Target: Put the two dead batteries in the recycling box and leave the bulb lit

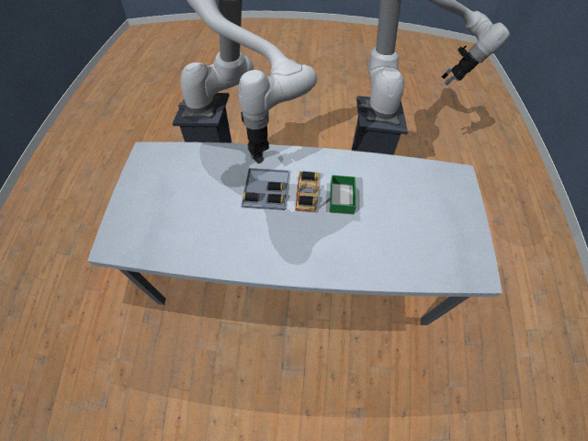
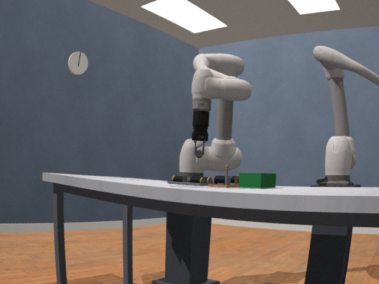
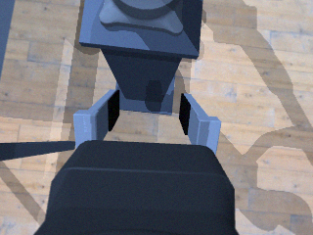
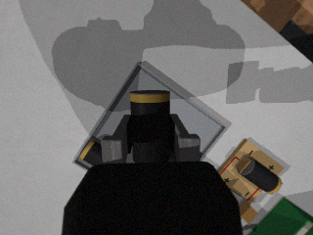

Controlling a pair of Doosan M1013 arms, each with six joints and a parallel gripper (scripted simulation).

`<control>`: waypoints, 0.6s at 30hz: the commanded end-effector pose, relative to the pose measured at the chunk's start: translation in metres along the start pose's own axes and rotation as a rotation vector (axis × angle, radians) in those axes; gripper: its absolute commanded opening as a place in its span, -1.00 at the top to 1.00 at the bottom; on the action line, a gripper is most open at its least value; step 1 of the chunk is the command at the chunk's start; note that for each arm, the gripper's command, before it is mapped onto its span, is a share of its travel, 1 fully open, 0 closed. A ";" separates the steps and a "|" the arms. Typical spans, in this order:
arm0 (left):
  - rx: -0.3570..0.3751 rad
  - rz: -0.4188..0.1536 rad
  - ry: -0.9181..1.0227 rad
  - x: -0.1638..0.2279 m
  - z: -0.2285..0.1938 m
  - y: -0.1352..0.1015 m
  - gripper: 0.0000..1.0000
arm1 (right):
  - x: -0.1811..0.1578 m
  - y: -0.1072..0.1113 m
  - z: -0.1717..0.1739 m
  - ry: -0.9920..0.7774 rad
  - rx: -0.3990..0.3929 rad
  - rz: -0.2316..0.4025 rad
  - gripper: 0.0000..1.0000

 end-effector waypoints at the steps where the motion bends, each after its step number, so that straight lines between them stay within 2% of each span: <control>1: -0.001 0.000 0.000 0.000 0.000 0.001 -1.00 | 0.000 0.001 0.000 0.167 -0.003 0.011 -0.15; 11: -0.001 0.000 0.000 0.000 0.000 0.001 -1.00 | 0.000 0.001 0.000 0.569 -0.005 0.010 -0.15; 13: -0.001 0.000 0.000 0.000 0.000 0.001 -1.00 | 0.000 0.001 0.000 0.569 -0.005 0.010 -0.15; 18: -0.001 0.000 0.000 0.000 0.000 0.001 -1.00 | 0.000 0.001 0.000 0.715 -0.006 0.010 -0.15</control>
Point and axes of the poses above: on each arm, the point where the finger pads meet when closed, its own y axis back along the fingers, its own x axis across the jaws, z = x × y, the point moved 10 cm from there along y, back along the fingers, and after that the axes turned 8 degrees about y, right-handed, at the moved point
